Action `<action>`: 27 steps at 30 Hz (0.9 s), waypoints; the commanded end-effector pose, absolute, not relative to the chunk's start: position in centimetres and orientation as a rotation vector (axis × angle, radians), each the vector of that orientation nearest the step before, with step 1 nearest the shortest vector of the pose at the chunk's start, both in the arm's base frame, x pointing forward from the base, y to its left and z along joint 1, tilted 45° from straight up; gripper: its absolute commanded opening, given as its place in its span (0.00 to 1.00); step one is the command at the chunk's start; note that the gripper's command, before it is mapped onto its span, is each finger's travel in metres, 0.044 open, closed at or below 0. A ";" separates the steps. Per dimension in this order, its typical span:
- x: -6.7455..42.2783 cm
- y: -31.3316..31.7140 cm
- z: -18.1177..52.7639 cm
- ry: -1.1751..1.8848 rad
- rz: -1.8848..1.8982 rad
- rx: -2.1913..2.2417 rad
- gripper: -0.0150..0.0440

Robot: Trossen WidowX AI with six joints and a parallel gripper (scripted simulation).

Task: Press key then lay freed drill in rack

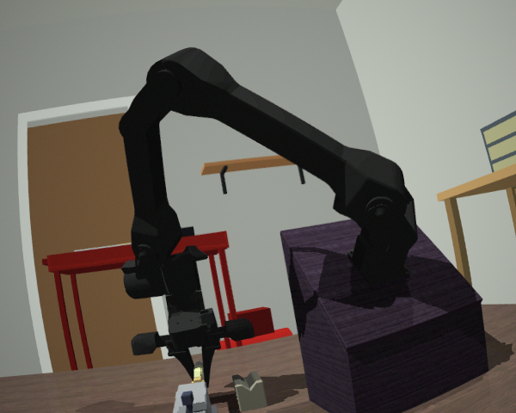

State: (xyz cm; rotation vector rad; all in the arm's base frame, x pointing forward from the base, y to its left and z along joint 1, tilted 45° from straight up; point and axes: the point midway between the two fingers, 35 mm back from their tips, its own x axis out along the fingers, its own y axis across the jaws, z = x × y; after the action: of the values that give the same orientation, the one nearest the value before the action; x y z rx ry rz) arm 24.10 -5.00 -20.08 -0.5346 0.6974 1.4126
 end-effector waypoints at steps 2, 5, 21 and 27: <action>24.1 -5.3 -19.8 0.697 1.409 -0.540 0.25; 24.1 -5.3 -19.8 0.697 1.409 -0.540 0.25; 24.1 -5.5 -19.5 0.698 1.409 -0.540 0.25; 24.1 -5.6 -19.4 0.698 1.409 -0.540 0.25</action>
State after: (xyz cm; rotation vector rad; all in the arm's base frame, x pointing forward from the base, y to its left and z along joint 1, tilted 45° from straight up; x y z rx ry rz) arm 24.07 -5.35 -19.56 -0.5347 0.6976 1.4125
